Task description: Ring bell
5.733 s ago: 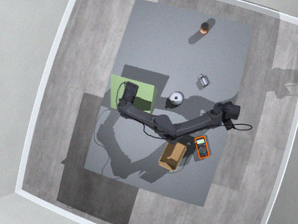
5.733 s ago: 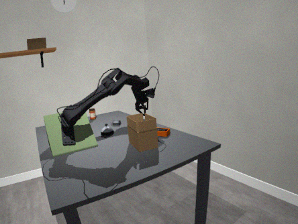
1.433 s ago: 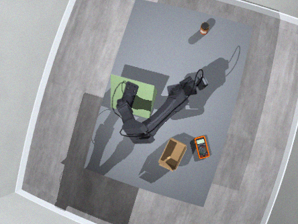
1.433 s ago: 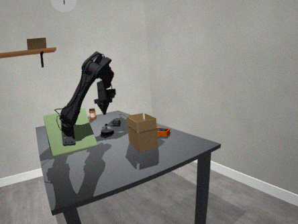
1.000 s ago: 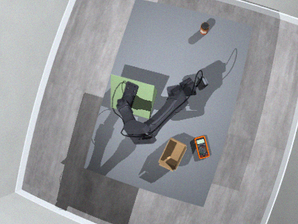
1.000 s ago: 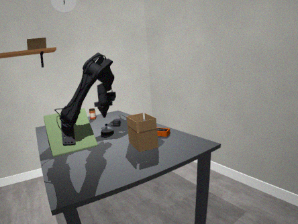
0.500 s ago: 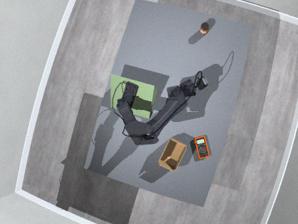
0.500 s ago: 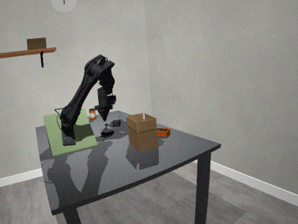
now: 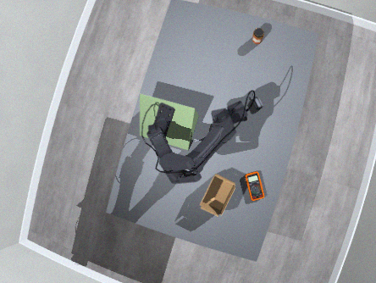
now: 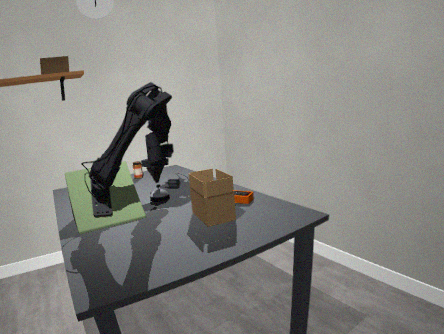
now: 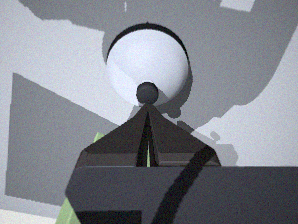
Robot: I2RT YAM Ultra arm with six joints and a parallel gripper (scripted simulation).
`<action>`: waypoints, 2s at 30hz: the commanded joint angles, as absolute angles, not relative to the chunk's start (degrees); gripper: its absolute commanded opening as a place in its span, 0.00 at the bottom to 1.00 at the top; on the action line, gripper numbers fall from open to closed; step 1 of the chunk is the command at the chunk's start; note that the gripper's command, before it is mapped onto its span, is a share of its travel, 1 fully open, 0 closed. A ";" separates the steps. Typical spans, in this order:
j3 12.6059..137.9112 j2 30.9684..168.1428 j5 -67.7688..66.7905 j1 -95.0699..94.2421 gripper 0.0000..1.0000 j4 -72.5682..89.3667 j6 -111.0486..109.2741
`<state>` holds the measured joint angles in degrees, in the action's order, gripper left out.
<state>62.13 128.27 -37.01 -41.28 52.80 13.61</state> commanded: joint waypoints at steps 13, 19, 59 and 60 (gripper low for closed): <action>61.24 128.19 -37.53 -41.14 0.00 50.75 12.73; 61.24 128.19 -37.53 -41.14 0.00 50.75 12.74; 63.64 128.77 -37.69 -40.99 0.00 50.26 12.22; 63.64 128.77 -37.68 -40.99 0.00 50.25 12.25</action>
